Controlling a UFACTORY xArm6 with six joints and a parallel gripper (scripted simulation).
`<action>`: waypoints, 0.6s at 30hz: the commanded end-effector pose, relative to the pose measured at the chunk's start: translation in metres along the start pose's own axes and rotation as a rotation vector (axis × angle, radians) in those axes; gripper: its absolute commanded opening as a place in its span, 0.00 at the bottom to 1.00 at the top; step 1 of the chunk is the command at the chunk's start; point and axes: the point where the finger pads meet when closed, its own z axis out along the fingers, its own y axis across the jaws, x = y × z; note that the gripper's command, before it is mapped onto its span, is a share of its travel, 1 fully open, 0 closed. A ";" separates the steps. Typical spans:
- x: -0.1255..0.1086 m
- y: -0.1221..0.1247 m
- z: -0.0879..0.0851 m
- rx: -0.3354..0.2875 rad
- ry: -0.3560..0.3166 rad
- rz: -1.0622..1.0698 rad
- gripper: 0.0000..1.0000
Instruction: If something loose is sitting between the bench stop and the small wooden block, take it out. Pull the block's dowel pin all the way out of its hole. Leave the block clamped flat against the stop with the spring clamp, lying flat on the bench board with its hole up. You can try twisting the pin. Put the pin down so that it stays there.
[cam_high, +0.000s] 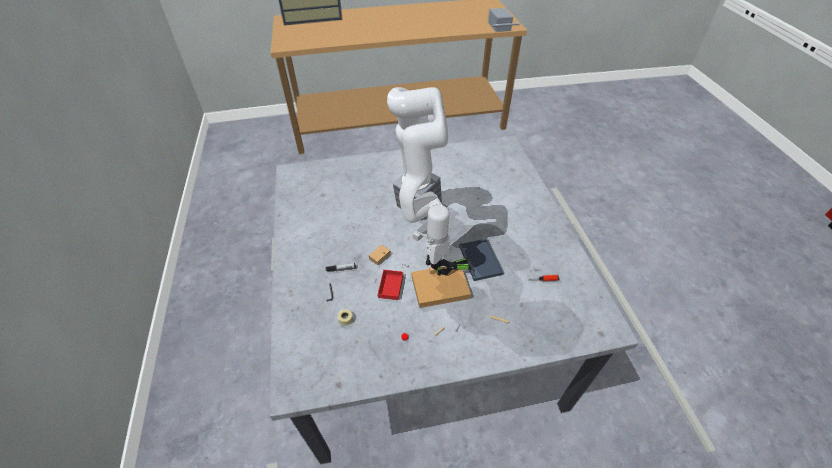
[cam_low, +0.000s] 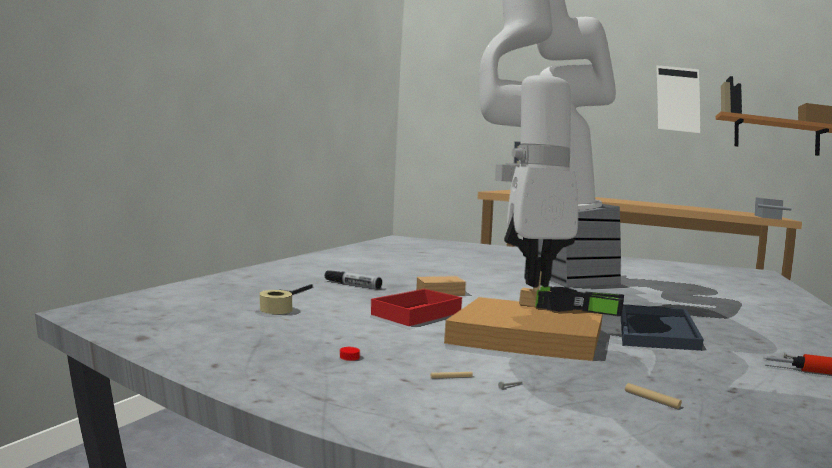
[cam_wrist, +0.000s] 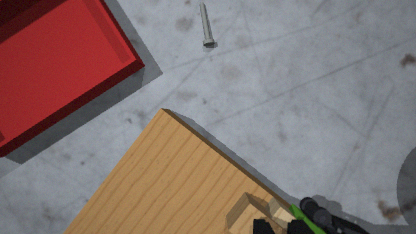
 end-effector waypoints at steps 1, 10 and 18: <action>-0.001 -0.001 -0.001 -0.005 -0.002 0.023 0.00; -0.001 -0.001 -0.001 -0.005 -0.002 0.196 0.00; -0.001 -0.001 -0.002 -0.005 -0.002 0.312 0.00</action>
